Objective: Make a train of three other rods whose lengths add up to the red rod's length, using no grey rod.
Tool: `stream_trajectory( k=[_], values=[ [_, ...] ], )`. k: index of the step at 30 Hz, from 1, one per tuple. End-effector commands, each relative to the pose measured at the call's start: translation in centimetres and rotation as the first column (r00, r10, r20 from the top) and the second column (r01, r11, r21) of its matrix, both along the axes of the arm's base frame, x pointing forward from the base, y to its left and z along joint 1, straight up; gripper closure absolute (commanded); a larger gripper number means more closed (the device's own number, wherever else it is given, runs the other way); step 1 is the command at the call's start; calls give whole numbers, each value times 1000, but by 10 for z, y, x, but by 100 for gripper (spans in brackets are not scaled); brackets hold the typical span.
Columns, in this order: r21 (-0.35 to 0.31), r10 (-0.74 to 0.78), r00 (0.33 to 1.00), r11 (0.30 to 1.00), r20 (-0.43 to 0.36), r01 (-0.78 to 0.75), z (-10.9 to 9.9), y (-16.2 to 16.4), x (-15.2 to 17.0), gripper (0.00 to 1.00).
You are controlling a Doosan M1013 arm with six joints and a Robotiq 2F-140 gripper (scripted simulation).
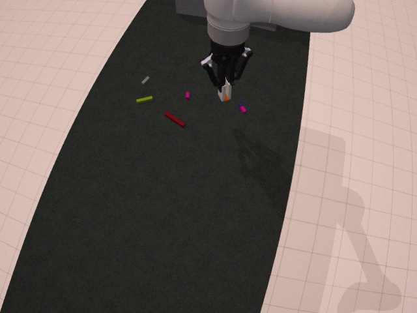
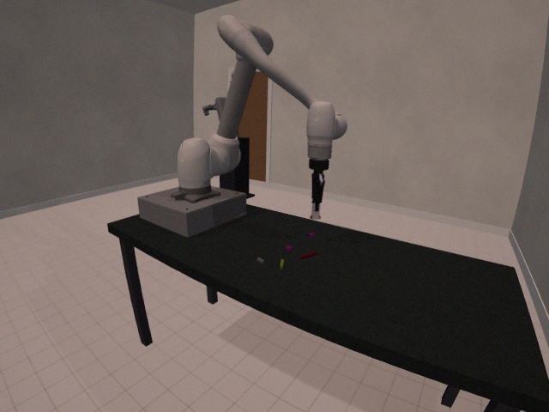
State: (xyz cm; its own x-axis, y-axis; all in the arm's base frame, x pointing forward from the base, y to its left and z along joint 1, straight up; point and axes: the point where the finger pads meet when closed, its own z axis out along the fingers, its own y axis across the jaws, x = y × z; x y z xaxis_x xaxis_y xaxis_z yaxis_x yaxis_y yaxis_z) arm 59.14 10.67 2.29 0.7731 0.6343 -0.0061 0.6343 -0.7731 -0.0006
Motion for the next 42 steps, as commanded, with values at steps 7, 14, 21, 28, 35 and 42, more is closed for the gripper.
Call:
stream_trajectory(
  k=[7,14,21,28,35,42],
  values=[
    [-1,35,999,999,0,-35,0,73,-15,97],
    [-1,35,999,999,0,-35,0,73,-15,97],
    [-1,35,999,999,0,-35,-1,73,-15,97],
    [-1,35,999,999,0,-35,-13,73,-15,97],
    [-1,35,999,999,0,-35,-32,72,-15,97],
    [-1,35,999,999,0,-35,-63,72,-15,97]
  ],
)
